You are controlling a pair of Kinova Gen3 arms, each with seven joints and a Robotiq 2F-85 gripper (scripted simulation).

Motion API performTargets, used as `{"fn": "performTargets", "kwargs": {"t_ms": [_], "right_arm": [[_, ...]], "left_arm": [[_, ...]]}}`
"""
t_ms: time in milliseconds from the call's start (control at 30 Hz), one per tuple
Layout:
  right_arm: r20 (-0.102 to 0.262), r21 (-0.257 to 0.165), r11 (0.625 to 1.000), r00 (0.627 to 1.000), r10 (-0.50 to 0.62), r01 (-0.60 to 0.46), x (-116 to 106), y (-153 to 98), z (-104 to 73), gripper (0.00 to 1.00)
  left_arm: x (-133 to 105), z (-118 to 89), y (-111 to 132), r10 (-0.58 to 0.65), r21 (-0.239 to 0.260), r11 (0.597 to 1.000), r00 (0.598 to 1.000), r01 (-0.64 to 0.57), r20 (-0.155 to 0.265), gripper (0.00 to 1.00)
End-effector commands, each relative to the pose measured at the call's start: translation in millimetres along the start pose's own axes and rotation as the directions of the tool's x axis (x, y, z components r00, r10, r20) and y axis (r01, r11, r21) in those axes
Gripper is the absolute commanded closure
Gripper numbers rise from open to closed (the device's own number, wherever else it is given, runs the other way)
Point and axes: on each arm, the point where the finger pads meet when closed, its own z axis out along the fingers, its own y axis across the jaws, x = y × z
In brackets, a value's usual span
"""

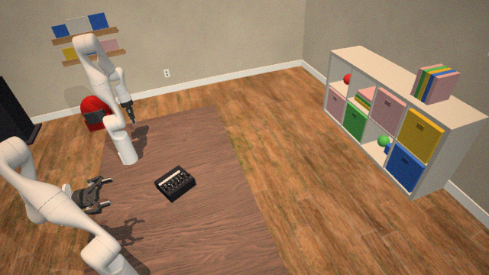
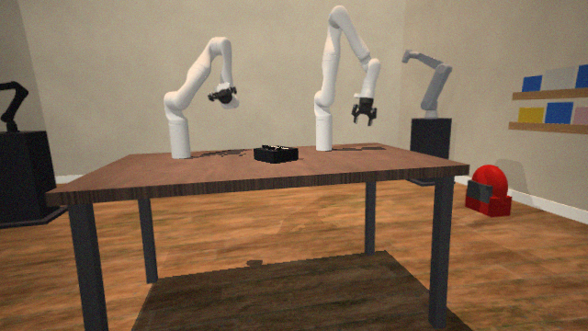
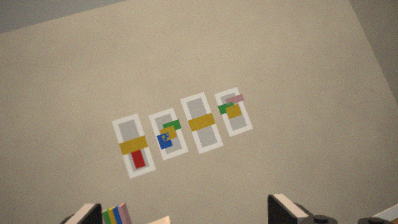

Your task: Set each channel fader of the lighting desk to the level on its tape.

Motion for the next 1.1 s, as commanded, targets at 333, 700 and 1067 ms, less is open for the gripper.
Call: {"fn": "performTargets", "kwargs": {"t_ms": [333,700,1067], "right_arm": [[0.000,0.000,1.000,1.000,0.001,-0.001,0.3,-0.1,0.1,0.002],[0.001,0.000,1.000,1.000,0.001,-0.001,0.2,0.0,-0.1,0.002],[0.018,0.010,1.000,1.000,0.005,-0.005,-1.3,1.5,-5.4,0.002]], "left_arm": [[-0.1,-0.2,0.2,0.000,-0.001,1.000,1.000,0.000,0.000,0.002],[-0.1,-0.2,0.2,0.000,-0.001,1.000,1.000,0.000,0.000,0.002],[-0.1,-0.2,0.2,0.000,-0.001,1.000,1.000,0.000,0.000,0.002]]}}
